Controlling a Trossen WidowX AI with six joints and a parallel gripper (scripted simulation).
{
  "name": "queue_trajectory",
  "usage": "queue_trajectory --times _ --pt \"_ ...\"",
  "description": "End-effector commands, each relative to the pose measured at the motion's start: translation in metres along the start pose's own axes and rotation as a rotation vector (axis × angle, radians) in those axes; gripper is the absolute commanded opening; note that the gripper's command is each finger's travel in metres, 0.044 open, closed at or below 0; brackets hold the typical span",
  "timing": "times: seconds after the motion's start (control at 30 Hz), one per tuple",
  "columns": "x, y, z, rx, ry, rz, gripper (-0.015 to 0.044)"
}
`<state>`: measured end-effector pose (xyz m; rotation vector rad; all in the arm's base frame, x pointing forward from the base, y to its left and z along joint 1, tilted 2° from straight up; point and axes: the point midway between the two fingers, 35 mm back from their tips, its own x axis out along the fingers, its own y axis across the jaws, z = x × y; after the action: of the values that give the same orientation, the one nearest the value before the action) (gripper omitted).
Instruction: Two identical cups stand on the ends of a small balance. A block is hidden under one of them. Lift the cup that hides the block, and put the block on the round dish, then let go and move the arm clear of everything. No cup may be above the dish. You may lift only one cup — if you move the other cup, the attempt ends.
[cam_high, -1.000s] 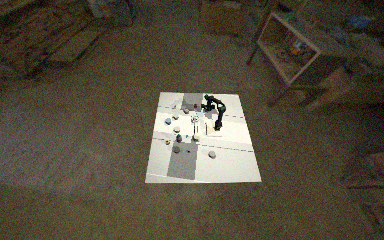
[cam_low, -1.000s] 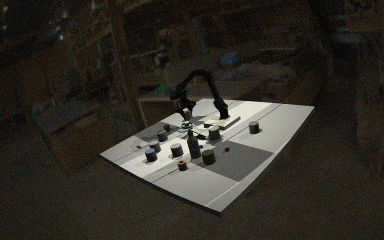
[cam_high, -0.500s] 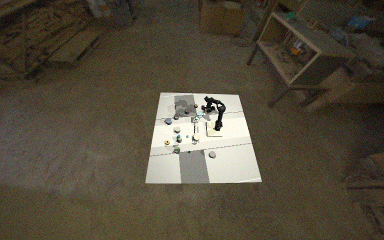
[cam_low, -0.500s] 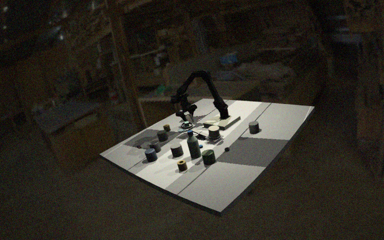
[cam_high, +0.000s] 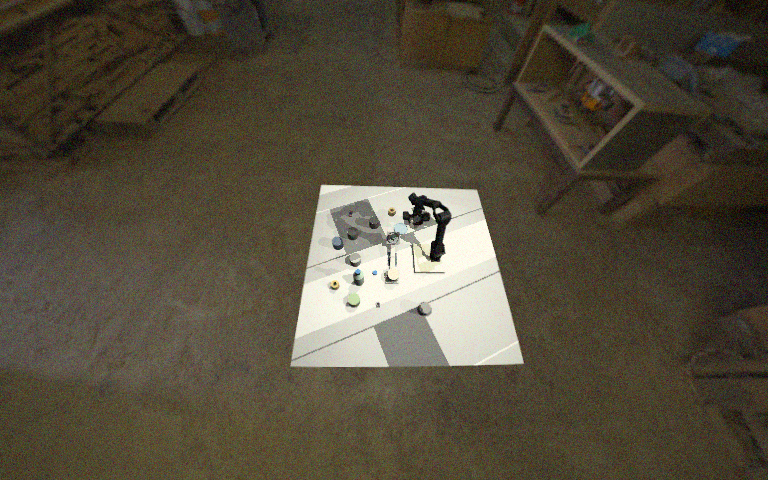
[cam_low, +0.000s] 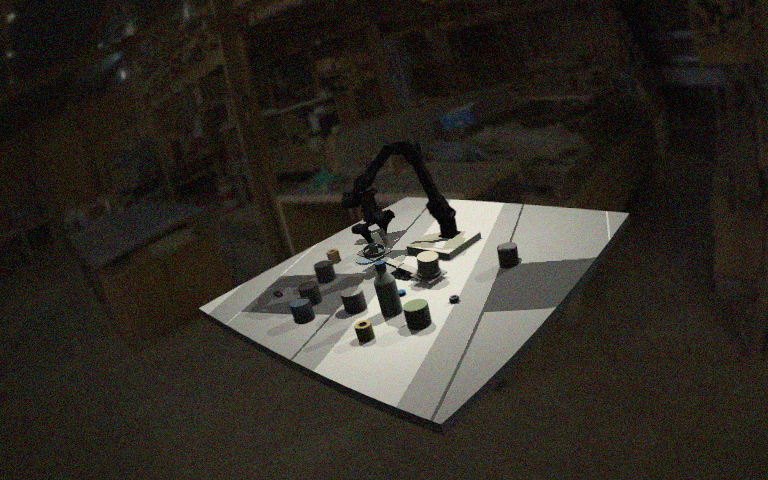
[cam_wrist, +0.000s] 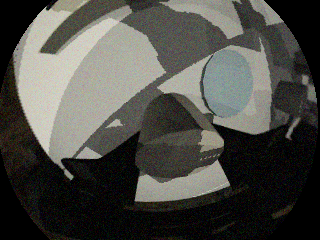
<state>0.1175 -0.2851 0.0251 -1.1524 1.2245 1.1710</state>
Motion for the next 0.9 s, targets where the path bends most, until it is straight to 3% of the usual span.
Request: queue_trajectory --times 0.0,0.13,0.23,0.4,0.63,0.87 --pt "0.0 0.0 0.0 0.0 0.0 0.0 0.0341" --pt "-0.012 0.0 -0.001 -0.001 0.001 0.0 0.044" --pt "-0.051 0.0 -0.001 -0.004 0.006 -0.001 0.044" --pt "-0.054 0.0 -0.001 -0.004 0.007 -0.002 0.044" --pt "-0.066 -0.022 0.005 0.105 0.051 -0.006 0.026" --pt "-0.079 -0.077 0.045 0.264 0.033 -0.019 0.026"
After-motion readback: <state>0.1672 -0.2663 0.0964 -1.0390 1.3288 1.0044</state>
